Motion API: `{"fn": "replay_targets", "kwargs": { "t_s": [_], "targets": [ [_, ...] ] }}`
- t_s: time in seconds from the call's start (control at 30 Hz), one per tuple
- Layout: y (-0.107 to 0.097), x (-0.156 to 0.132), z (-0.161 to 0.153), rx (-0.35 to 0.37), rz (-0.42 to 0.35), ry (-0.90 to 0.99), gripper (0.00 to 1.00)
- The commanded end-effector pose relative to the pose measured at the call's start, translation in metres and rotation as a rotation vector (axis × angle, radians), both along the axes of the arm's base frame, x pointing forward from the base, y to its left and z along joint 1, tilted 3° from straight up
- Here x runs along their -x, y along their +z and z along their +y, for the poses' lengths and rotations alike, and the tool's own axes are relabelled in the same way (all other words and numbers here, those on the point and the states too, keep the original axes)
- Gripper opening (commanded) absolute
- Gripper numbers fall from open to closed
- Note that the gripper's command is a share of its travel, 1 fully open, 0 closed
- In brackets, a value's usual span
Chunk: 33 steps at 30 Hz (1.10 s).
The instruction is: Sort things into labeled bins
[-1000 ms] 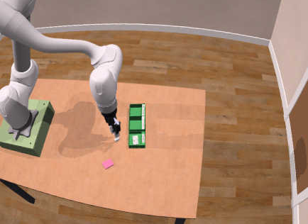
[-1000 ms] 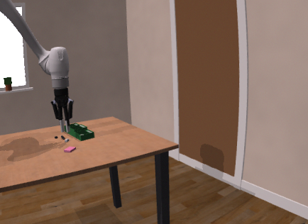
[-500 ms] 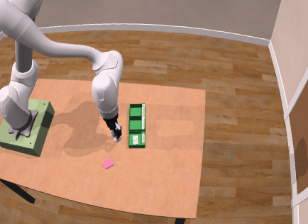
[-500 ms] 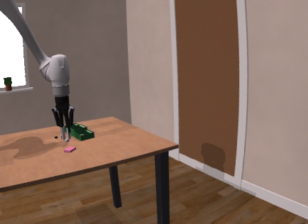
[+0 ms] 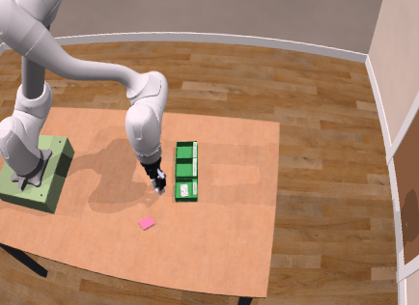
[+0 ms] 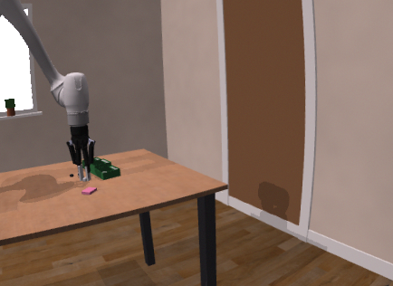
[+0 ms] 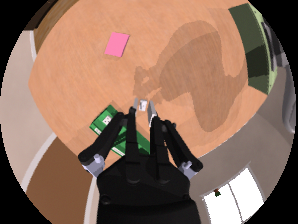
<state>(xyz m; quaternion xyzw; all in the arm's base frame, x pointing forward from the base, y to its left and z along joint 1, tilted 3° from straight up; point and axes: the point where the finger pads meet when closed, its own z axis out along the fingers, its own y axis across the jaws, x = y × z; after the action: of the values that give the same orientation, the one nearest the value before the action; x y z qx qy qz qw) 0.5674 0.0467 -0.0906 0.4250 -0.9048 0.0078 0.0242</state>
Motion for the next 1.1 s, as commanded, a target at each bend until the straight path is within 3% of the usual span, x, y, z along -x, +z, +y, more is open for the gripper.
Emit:
{"fn": "replay_targets", "kwargs": {
  "t_s": [0.0, 0.2, 0.23, 1.07],
  "targets": [
    [-0.0002, 0.0000, 0.0001, 0.000, 0.000, 0.000, 0.18],
    [-0.0002, 0.0000, 0.0001, 0.000, 0.000, 0.000, 0.18],
    [-0.0002, 0.0000, 0.0001, 0.000, 0.000, 0.000, 0.06],
    [-0.0002, 0.0000, 0.0001, 0.000, 0.000, 0.000, 0.06]
  ]
}}
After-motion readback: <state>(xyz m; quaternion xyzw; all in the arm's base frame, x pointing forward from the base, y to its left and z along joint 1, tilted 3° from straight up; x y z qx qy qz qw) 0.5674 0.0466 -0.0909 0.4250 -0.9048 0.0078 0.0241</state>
